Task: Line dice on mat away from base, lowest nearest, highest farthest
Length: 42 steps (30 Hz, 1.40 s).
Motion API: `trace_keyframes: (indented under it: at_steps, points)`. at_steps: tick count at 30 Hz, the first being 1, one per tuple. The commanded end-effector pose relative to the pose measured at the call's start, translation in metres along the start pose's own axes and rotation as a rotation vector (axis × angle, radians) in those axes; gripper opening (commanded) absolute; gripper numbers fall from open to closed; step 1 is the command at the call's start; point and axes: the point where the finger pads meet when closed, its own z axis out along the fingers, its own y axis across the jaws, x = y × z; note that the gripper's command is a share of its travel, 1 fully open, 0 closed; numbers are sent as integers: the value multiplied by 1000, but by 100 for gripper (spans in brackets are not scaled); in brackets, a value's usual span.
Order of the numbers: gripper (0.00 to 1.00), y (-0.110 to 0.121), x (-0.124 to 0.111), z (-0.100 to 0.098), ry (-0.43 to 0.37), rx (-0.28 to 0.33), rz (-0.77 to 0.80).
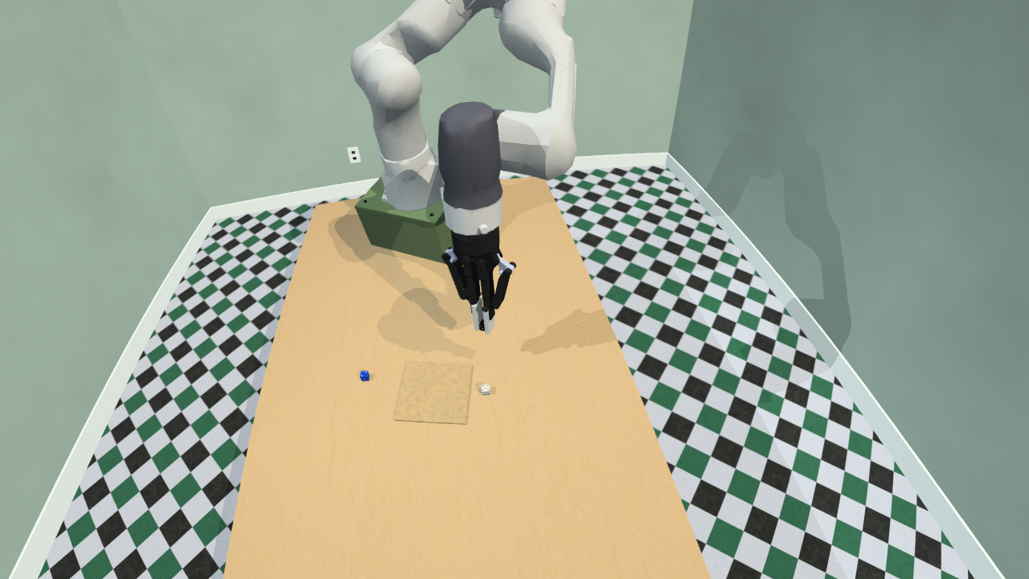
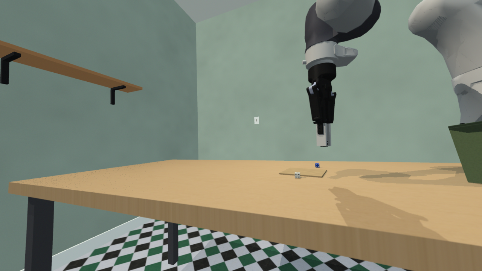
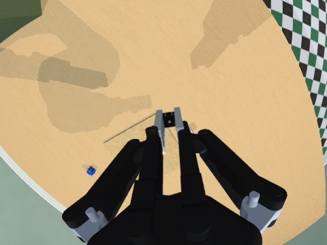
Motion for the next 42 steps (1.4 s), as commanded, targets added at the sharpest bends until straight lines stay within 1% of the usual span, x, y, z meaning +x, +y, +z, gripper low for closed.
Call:
trace_keyframes:
  at_steps: [1, 8, 10, 12, 13, 20, 23, 25, 26, 38, 42]
  points:
    - [7, -3, 5, -1, 14, 11, 28]
    - [7, -3, 5, -1, 14, 11, 26]
    - [7, -9, -3, -2, 15, 11, -23]
    - [7, -26, -21, -2, 15, 10, -149]
    - [7, -30, -25, -2, 16, 10, -178]
    - [7, -37, -32, -2, 16, 10, -232]
    - [7, -44, -39, -3, 16, 10, -282]
    - [7, -44, -39, -3, 16, 10, -282]
    - [7, -49, -44, -3, 16, 9, -318]
    - [7, -72, -63, -4, 16, 8, -470]
    - [7, -75, -66, -4, 16, 8, -495]
